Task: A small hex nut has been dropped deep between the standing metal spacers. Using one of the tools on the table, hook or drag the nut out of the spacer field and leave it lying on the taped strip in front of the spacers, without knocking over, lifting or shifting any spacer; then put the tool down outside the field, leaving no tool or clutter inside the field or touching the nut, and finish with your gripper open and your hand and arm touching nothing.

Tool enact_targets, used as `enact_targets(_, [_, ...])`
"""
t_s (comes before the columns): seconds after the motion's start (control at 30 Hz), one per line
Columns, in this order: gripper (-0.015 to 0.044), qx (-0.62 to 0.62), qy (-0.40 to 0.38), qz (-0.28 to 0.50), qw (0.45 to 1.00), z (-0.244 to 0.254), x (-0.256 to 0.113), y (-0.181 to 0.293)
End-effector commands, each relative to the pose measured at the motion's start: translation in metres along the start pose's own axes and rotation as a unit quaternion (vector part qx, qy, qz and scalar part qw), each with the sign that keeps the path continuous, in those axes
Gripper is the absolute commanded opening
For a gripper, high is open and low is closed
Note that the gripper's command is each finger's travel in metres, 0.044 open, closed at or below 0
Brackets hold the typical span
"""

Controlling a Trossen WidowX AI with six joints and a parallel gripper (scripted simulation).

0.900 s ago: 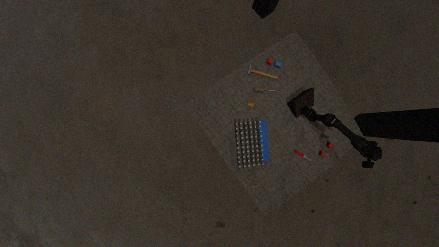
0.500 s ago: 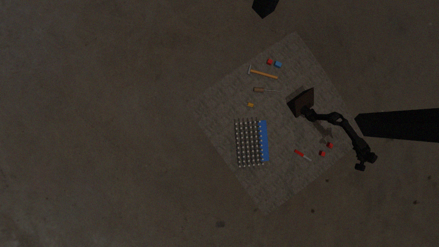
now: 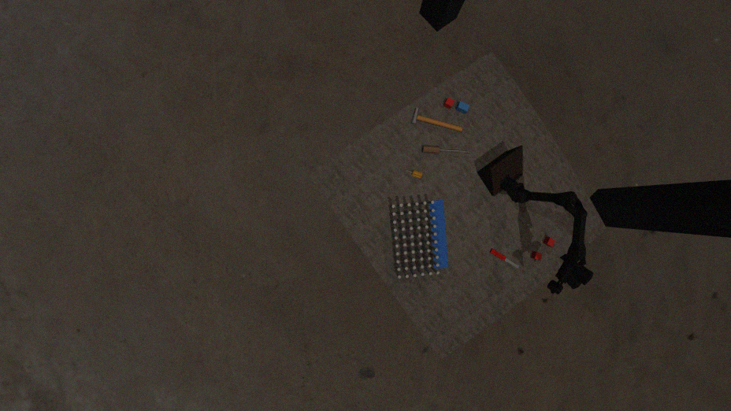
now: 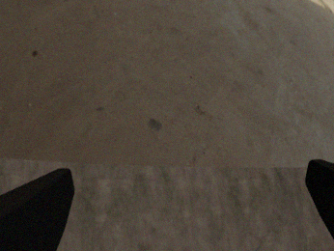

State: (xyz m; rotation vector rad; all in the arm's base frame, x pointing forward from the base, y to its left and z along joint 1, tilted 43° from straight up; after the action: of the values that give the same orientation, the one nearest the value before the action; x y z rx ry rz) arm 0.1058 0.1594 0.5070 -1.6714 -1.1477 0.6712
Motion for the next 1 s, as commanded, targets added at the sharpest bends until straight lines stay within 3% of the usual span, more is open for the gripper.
enact_targets(0.0, [0.044,0.026,0.045,0.049,0.997,-0.021,0.019,0.038])
enact_targets(0.23, [0.044,0.081,0.14,0.135,0.978,-0.069,0.032,0.122])
enact_targets(0.43, [0.044,0.138,0.226,0.197,0.944,-0.109,0.013,0.199])
enact_targets(0.67, [0.044,0.211,0.33,0.252,0.885,-0.143,-0.04,0.285])
enact_targets(0.97, [0.044,0.308,0.461,0.288,0.78,-0.148,-0.14,0.375])
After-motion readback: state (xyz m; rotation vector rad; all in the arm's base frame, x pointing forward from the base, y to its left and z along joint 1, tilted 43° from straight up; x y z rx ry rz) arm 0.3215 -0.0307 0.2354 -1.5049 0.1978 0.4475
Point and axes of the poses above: the point midway between the two fingers, 35 mm back from their tips, its own x axis out along the fingers, its own z axis across the jaws, y = z × x, the point moved 10 cm from there along -x, back along the fingers, and after that the axes turned 9 degrees about -x, right-handed, at the moved point
